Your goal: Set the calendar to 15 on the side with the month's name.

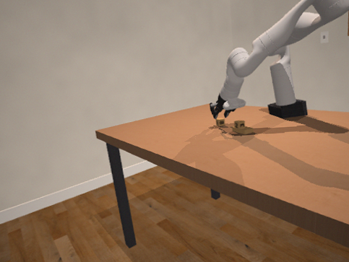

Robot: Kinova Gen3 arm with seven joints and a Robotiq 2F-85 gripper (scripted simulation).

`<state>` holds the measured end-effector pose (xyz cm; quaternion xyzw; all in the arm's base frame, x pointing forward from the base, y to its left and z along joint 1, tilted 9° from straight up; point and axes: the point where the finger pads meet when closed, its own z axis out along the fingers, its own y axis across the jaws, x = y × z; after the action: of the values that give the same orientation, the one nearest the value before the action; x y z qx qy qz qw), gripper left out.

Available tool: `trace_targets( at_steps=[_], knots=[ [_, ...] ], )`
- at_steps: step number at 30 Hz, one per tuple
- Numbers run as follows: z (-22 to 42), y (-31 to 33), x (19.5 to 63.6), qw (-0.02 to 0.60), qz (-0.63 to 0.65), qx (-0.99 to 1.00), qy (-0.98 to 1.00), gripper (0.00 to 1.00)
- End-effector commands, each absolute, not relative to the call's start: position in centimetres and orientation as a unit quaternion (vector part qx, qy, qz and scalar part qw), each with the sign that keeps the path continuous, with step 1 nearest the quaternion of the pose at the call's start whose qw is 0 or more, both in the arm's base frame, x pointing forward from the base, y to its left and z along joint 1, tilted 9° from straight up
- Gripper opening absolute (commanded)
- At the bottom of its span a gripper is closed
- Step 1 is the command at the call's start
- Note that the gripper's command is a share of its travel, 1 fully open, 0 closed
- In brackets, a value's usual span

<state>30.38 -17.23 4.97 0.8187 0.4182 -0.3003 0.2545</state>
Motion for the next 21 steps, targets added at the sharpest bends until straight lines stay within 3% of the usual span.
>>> trace_targets(
  at_steps=[1,21],
  knots=[
    [4.5,-17.5,30.3,0.255,-0.303,0.818,0.417,0.48],
    [2.4,-17.7,30.6,0.255,-0.303,0.818,0.417,0.48]
  ],
)
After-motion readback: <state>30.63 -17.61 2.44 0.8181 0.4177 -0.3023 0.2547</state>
